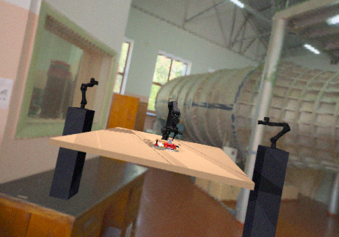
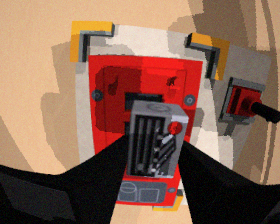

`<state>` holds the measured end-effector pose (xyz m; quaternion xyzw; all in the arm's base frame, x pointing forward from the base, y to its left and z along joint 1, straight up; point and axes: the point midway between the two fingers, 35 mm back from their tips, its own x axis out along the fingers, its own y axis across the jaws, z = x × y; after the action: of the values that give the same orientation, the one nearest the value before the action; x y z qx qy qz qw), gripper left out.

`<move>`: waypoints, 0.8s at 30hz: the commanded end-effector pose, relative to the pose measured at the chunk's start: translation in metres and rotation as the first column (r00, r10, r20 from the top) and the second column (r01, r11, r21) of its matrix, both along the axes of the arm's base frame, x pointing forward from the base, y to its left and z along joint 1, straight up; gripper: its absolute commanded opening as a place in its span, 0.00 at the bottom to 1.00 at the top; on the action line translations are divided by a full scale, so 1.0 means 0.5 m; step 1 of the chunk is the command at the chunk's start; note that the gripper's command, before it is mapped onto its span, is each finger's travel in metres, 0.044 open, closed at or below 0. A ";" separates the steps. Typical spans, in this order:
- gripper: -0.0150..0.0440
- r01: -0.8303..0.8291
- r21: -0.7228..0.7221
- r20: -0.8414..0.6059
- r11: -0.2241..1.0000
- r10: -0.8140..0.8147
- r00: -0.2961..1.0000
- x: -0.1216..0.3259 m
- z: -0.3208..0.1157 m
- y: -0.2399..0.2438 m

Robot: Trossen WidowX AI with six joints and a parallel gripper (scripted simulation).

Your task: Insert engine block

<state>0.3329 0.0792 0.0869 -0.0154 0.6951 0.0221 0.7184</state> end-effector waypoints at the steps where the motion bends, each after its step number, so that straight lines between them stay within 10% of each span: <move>1: 0.25 -0.048 -0.004 -0.002 0.999 0.048 0.999 -0.006 -0.008 0.015; 8: 0.52 -0.058 -0.005 -0.002 0.998 0.058 0.998 -0.006 -0.008 0.016; 24: 0.52 -0.069 -0.005 -0.002 0.998 0.069 0.998 -0.006 -0.009 0.017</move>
<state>0.3297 0.0876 0.0829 -0.0387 0.6955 0.0438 0.7162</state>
